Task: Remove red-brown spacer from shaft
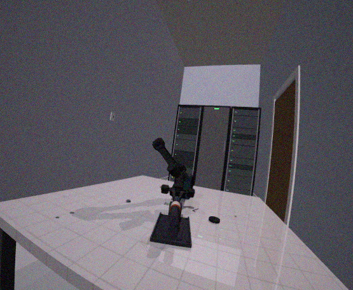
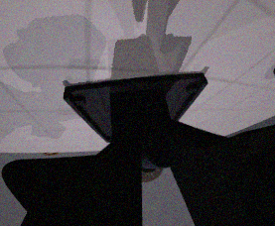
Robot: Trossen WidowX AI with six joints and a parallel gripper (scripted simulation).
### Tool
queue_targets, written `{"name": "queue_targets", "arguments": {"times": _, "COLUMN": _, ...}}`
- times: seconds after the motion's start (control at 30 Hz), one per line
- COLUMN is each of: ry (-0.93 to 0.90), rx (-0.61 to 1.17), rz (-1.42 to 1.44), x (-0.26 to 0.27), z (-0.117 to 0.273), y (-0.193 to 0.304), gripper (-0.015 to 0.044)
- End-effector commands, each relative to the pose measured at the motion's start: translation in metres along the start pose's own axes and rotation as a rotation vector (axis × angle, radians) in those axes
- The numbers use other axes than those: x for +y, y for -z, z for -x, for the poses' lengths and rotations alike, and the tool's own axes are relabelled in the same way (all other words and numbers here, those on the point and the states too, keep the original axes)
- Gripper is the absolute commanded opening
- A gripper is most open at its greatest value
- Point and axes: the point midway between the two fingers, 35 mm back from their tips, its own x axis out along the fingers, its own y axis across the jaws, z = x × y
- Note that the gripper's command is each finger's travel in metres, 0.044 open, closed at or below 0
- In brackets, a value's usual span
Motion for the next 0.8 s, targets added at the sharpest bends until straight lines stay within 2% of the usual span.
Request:
{"name": "queue_targets", "arguments": {"times": 0.0, "ry": 0.002, "rx": 0.001, "rz": 0.004, "x": -0.0005, "z": 0.0011, "y": -0.0008, "gripper": 0.0}}
{"name": "queue_targets", "arguments": {"times": 0.77, "ry": 0.002, "rx": 0.0, "rz": 0.004, "x": -0.0006, "z": 0.0029, "y": -0.0027, "gripper": 0.0}}
